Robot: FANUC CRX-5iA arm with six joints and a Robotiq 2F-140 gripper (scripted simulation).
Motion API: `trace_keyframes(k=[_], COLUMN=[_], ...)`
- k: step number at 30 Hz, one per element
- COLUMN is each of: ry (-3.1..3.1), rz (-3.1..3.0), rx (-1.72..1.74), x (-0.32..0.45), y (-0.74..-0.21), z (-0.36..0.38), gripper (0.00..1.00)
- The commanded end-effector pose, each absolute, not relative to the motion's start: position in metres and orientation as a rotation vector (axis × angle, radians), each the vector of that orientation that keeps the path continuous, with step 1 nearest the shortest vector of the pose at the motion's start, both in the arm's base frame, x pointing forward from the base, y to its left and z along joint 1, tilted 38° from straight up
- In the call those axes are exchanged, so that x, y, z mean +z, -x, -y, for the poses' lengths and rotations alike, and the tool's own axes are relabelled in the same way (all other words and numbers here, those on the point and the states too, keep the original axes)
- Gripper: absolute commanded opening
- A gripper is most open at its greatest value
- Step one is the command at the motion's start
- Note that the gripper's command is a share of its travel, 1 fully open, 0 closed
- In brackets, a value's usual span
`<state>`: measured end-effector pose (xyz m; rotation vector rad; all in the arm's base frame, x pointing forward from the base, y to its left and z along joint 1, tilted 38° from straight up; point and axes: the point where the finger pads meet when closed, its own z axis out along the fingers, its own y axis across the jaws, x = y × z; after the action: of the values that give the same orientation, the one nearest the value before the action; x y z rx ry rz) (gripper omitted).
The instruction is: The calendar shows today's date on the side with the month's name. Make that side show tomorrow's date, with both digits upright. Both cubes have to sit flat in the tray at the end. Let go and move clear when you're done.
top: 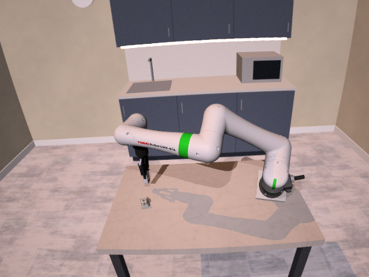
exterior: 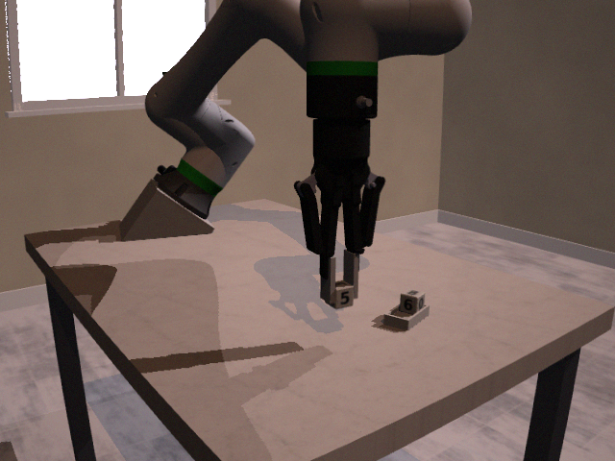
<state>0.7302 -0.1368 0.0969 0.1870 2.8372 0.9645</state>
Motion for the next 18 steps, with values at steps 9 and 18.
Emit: trace_keyframes(k=[9,18], ry=[-0.187,-0.187], rz=[-2.838,-2.838], rx=[0.967,0.967], x=[0.131,0.131], y=[-0.723,-0.723], z=[0.163,0.163], gripper=[0.24,0.24])
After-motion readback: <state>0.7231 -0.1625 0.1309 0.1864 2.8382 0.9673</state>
